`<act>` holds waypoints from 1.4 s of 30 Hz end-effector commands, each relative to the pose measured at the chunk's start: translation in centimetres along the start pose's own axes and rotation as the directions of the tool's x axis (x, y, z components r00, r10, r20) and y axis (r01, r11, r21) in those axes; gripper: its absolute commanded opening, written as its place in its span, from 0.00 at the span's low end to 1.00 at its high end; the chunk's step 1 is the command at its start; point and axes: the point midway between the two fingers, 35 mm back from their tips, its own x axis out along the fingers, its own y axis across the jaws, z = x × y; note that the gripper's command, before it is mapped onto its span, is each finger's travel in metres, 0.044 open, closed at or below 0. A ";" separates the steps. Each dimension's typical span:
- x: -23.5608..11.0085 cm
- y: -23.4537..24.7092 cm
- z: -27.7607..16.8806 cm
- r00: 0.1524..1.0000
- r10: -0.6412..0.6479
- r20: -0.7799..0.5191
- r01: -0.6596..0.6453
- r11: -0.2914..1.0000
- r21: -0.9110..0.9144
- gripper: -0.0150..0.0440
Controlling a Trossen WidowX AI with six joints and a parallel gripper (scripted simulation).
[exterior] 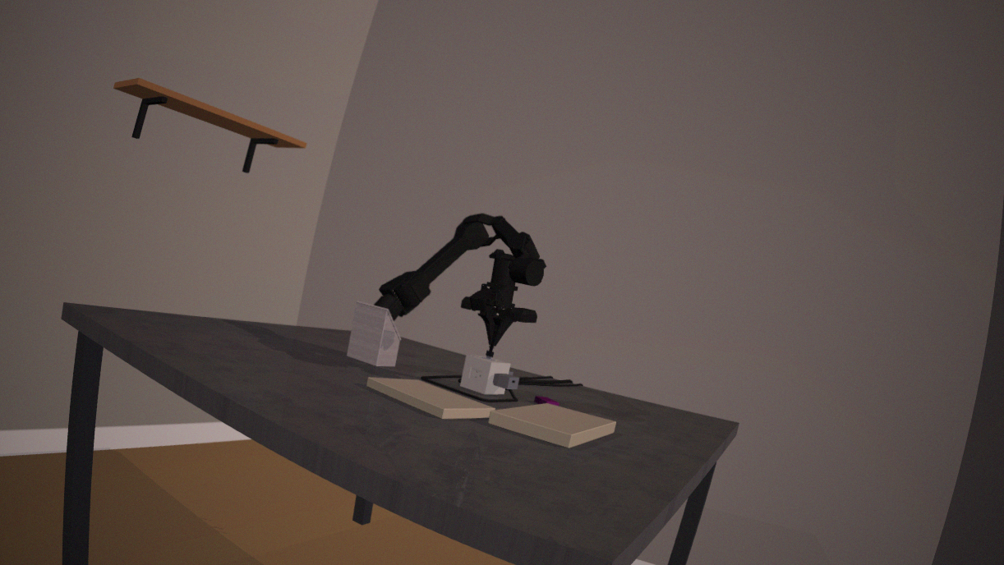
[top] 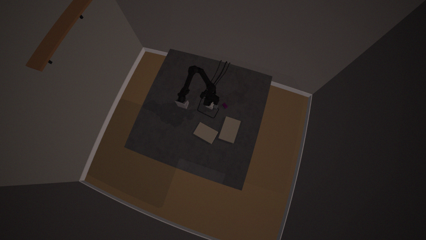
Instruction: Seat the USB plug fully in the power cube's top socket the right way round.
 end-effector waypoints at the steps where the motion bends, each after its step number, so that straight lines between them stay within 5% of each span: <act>1: 0.1 0.0 0.0 1.000 0.001 -0.003 -0.001 1.000 0.004 0.25; 42: 0.6 0.0 0.0 1.000 0.001 -0.003 -0.001 1.000 0.004 0.25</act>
